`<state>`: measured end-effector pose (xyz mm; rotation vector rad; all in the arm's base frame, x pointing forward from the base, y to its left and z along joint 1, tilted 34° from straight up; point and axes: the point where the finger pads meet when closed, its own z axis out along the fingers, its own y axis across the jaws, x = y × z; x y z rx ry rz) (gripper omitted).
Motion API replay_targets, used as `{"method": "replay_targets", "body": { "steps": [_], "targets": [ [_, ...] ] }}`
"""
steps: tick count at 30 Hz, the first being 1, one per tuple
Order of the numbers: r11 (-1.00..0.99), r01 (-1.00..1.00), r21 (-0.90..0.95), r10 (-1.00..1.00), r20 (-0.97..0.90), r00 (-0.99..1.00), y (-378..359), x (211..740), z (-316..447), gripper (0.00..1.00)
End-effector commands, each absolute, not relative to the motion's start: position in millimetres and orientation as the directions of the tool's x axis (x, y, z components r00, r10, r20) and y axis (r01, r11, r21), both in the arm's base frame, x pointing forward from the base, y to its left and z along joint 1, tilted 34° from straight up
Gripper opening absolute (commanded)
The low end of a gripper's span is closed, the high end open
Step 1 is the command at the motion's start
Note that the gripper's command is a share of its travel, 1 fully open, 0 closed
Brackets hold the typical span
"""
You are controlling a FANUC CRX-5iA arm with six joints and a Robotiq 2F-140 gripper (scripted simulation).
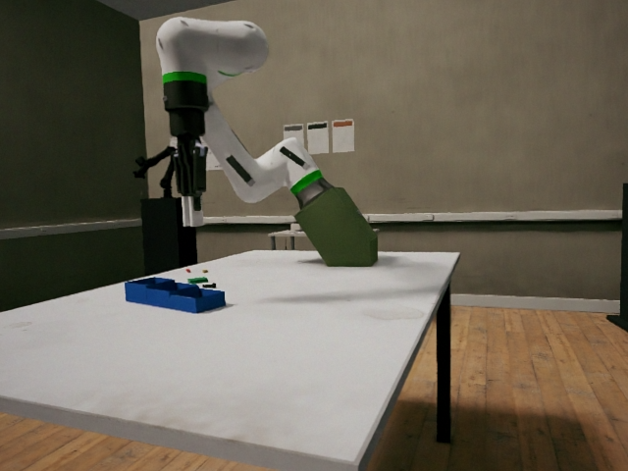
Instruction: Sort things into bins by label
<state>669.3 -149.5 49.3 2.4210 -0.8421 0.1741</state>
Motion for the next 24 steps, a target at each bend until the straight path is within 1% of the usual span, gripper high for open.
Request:
{"method": "replay_targets", "body": {
  "steps": [1,9,11,12,24],
  "targets": [
    [-0.554,-0.722,0.415,-0.622,0.370,0.690,-167.4,634.1,42.2,0.26],
    [-0.398,-0.854,0.335,-0.739,0.434,0.515,-197.6,575.9,30.1,0.26],
    [-0.398,-0.854,0.335,-0.739,0.434,0.515,-197.6,575.9,30.1,0.26],
    [-0.337,-0.892,0.301,-0.771,0.456,0.445,-201.4,568.7,28.6,0.26],
    [-0.077,-0.987,0.143,-0.842,0.521,0.141,-246.7,481.4,10.5,0.26]
  ]
}}
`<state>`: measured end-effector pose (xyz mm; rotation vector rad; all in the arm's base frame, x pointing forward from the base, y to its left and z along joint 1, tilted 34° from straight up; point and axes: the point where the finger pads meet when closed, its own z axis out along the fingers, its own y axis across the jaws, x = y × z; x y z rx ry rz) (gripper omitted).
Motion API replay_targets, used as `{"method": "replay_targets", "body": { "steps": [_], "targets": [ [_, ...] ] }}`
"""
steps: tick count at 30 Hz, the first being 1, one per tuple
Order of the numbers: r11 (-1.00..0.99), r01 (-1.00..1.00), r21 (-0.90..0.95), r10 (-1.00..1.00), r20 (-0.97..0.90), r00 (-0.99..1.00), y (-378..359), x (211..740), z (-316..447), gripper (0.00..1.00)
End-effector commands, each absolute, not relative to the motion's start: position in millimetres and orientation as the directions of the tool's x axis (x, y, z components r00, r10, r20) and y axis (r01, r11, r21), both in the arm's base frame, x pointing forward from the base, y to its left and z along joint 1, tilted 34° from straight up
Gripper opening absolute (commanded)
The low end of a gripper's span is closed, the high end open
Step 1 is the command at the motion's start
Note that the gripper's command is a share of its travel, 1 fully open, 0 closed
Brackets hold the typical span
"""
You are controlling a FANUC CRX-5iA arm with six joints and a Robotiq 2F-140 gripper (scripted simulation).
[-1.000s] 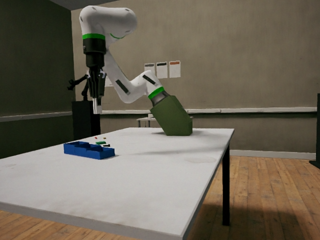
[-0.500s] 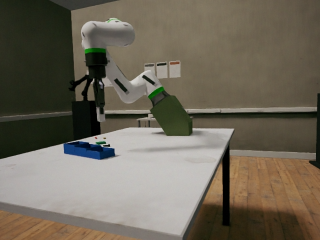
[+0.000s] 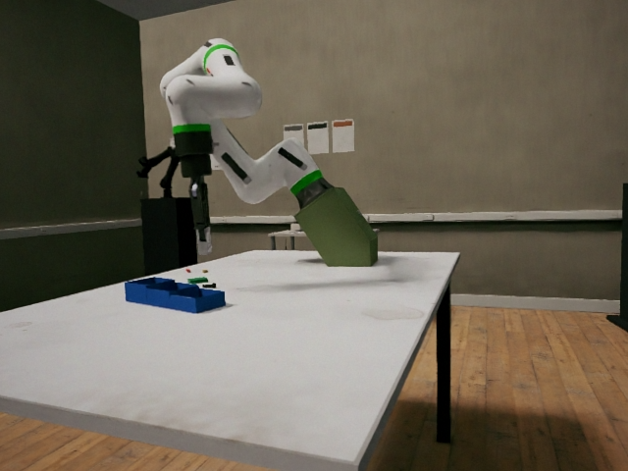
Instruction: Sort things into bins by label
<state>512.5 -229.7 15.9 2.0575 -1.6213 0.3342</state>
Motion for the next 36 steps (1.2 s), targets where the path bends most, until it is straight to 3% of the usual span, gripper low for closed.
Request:
{"method": "replay_targets", "body": {
  "steps": [1,8,36],
  "targets": [
    [-0.056,-0.990,0.127,-0.843,0.526,0.115,-250.5,474.1,9.0,0.26],
    [0.059,-0.998,0.020,-0.830,0.557,-0.037,-258.4,457.2,8.3,0.26],
    [0.059,-0.998,0.020,-0.830,0.557,-0.037,-256.5,462.5,6.8,0.26]
  ]
}}
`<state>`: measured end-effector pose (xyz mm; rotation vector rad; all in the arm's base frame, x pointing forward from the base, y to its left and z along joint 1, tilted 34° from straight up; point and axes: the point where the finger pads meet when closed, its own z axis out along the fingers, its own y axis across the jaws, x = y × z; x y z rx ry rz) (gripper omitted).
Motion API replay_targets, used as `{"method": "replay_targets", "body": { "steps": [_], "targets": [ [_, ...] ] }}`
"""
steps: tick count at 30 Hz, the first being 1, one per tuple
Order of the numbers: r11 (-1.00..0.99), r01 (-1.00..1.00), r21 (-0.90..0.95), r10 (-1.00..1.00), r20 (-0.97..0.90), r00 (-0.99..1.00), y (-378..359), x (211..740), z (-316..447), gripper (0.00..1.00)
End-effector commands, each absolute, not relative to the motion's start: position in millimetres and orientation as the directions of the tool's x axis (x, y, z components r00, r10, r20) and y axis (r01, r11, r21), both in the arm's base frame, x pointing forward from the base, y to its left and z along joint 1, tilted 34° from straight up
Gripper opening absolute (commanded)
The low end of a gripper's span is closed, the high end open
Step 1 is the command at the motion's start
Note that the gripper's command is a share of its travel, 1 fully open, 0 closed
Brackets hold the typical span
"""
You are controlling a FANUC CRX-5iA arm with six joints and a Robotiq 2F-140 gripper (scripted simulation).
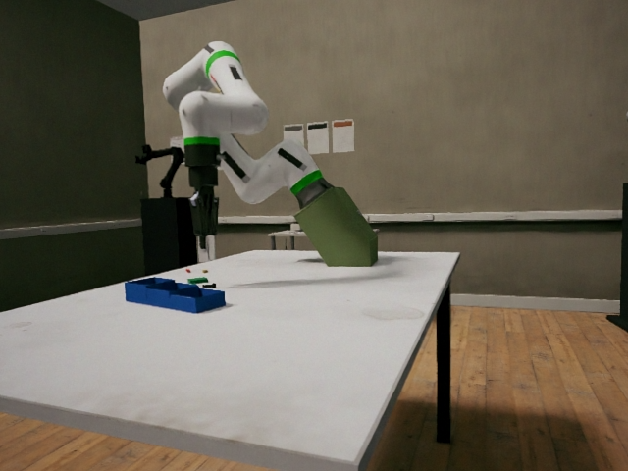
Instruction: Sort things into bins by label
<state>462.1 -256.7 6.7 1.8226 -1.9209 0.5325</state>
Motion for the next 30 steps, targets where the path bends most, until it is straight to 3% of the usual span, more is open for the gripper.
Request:
{"method": "replay_targets", "body": {
  "steps": [1,30],
  "targets": [
    [0.059,-0.998,0.020,-0.830,0.557,-0.037,-256.5,462.5,6.8,0.26],
    [0.059,-0.998,0.020,-0.830,0.557,-0.037,-274.2,461.2,-19.9,0.26]
  ]
}}
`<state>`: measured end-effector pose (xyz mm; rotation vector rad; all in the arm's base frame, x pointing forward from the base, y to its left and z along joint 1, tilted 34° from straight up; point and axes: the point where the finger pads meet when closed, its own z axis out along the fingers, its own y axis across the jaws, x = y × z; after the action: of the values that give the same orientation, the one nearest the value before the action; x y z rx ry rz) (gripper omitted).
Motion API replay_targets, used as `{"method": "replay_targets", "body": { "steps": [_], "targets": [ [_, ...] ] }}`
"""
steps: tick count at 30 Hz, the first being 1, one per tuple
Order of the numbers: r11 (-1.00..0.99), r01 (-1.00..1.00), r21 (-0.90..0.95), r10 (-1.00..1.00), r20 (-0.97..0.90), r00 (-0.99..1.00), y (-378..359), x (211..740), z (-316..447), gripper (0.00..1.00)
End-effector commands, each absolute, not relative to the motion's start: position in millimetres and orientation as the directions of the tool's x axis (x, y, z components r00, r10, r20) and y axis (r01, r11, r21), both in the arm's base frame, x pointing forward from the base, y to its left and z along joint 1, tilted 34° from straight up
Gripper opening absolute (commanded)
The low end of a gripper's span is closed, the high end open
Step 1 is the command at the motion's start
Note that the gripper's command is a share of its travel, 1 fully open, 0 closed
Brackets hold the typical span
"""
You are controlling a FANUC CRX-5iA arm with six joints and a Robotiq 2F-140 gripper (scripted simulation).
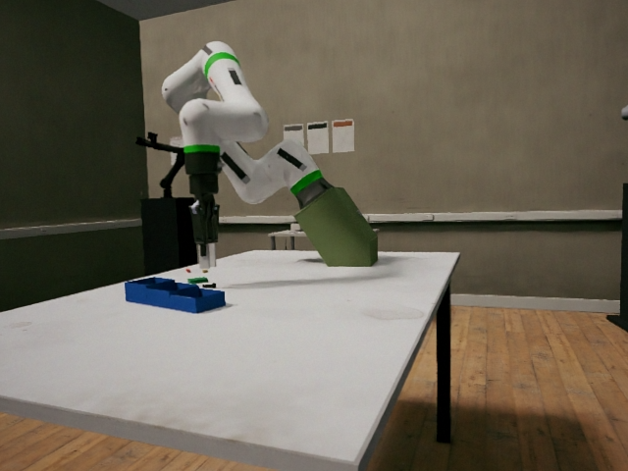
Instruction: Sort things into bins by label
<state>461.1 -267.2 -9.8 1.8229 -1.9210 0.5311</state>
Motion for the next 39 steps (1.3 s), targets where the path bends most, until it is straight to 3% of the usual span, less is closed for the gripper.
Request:
{"method": "replay_targets", "body": {
  "steps": [1,35,36,39],
  "targets": [
    [0.059,-0.998,0.020,-0.830,0.557,-0.037,-276.4,461.1,-23.2,0.26],
    [0.059,-0.998,0.020,-0.830,0.557,-0.037,-296.9,459.1,-53.9,0.26],
    [0.059,-0.998,0.020,-0.830,0.557,-0.037,-296.9,459.1,-53.9,0.15],
    [0.059,-0.998,0.020,-0.830,0.557,-0.037,-296.9,459.1,-53.9,0.15]
  ]
}}
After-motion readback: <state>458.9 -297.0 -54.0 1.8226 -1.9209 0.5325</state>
